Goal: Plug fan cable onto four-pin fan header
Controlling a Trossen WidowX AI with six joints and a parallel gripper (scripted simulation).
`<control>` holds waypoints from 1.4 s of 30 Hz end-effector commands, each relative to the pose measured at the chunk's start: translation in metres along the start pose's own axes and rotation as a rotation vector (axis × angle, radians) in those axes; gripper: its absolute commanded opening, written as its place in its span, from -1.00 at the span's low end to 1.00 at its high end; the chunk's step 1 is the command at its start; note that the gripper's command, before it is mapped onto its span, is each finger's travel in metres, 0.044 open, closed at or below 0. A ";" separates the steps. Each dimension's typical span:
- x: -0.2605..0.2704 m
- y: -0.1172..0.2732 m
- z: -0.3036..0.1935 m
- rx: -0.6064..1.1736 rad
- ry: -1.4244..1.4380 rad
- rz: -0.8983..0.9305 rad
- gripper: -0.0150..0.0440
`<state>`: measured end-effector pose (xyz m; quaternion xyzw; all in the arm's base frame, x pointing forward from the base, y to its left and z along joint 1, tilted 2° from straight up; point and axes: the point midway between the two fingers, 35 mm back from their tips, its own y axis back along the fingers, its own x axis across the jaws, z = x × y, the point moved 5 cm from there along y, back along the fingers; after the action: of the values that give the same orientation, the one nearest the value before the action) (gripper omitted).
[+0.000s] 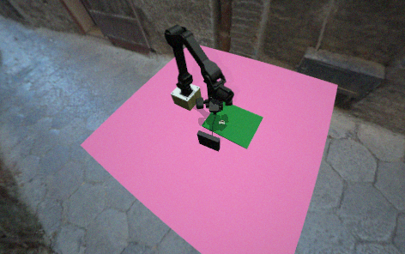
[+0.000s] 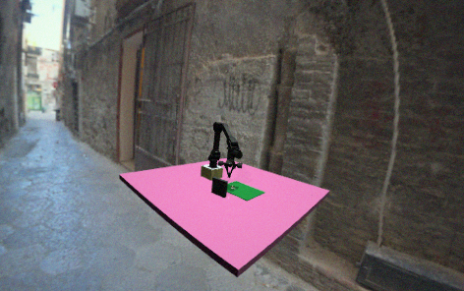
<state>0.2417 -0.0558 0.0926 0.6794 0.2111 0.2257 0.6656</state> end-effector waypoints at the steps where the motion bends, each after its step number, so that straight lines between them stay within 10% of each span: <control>1: -0.006 0.000 0.003 -0.002 0.146 -0.005 -0.49; 42: -0.048 -0.005 0.019 -0.002 1.198 0.021 -0.49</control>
<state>0.2152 -0.0984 0.0900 0.4355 0.5492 0.5674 0.4322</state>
